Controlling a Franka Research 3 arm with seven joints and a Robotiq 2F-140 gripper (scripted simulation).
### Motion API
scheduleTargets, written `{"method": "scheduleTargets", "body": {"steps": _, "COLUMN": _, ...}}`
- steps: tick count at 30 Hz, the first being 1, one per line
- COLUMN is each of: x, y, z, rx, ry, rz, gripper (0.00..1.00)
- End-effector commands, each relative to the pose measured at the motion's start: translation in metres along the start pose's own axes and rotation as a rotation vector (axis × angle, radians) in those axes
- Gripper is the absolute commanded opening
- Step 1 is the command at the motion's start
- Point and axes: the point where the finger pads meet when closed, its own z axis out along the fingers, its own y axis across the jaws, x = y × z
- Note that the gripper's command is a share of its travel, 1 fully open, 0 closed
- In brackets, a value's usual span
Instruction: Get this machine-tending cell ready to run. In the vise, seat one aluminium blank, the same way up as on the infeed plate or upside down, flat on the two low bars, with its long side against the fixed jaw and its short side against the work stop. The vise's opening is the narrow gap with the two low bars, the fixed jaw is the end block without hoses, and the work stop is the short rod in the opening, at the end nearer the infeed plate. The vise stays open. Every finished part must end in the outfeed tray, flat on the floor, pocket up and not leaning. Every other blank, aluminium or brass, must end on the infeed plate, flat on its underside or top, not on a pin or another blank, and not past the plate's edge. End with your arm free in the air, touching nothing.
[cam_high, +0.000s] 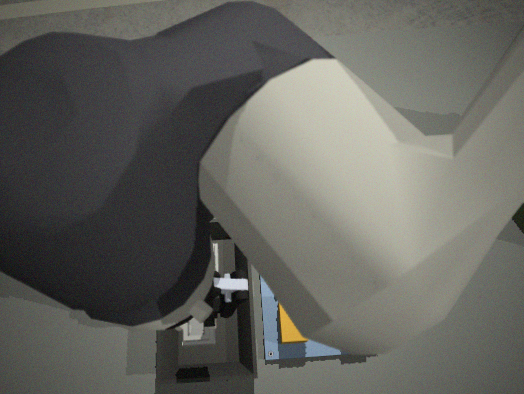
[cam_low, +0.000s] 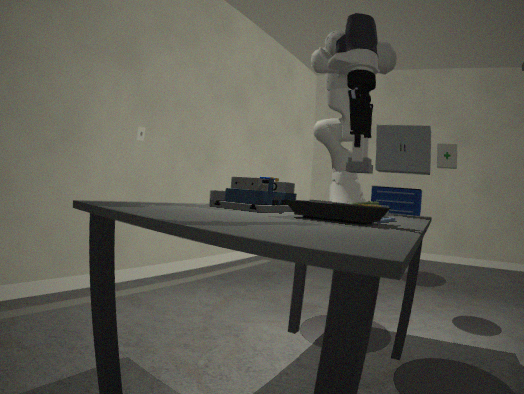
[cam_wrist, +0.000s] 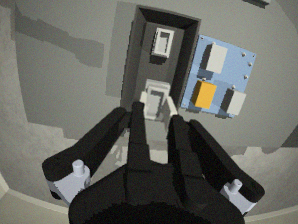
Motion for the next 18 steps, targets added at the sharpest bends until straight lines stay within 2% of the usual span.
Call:
{"method": "scheduleTargets", "body": {"steps": 1, "x": -0.0009, "y": 0.0001, "z": -0.0011, "rx": -0.001, "ry": 0.000, "rz": 0.011, "gripper": 0.00}}
{"method": "scheduleTargets", "body": {"steps": 18, "x": -0.0031, "y": -0.0005, "z": -0.0032, "rx": -0.001, "ry": 0.000, "rz": 0.021, "gripper": 0.00}}
